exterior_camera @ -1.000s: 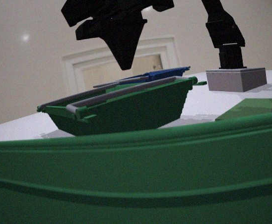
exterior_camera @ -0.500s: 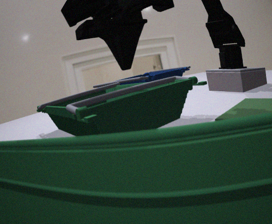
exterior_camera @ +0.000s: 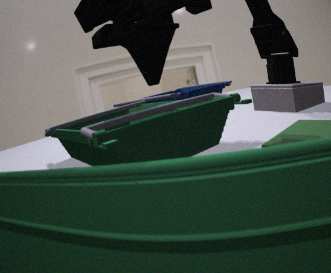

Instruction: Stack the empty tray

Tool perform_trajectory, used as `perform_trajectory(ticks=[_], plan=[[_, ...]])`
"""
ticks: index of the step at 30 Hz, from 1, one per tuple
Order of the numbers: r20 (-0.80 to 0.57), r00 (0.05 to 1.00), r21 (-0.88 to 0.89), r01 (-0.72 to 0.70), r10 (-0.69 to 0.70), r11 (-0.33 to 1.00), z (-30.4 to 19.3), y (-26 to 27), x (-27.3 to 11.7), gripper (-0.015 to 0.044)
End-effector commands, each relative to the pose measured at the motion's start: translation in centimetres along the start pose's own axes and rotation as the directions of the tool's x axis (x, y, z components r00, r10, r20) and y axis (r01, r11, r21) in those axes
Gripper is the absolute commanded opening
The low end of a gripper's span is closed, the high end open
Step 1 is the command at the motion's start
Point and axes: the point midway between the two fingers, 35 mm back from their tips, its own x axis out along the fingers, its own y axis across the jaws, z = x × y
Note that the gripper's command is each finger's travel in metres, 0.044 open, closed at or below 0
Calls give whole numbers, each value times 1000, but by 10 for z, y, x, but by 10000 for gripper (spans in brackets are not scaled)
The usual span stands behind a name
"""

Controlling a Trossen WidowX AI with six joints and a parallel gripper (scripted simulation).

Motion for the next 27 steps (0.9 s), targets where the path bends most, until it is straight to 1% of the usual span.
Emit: perform_trajectory(ticks=[1,4,10,12,15,18,20,21,23,27], plan=[[0,1000,0,0,0,1000,0,0,0,0],[0,1000,0,0,0,1000,0,0,0,0],[0,1000,0,0,0,1000,0,0,0,157],[0,1000,0,0,0,1000,1,0,-6,210],[0,1000,0,0,0,1000,3,0,-29,289],[0,1000,0,0,0,1000,1,0,-65,368],[0,1000,0,0,0,1000,-1,0,-83,420],[-11,1000,15,3,-3,1000,0,-3,-58,440],[-11,1000,89,26,-25,996,-8,-27,-60,440],[-11,999,381,34,-33,924,-24,-86,-58,440]])
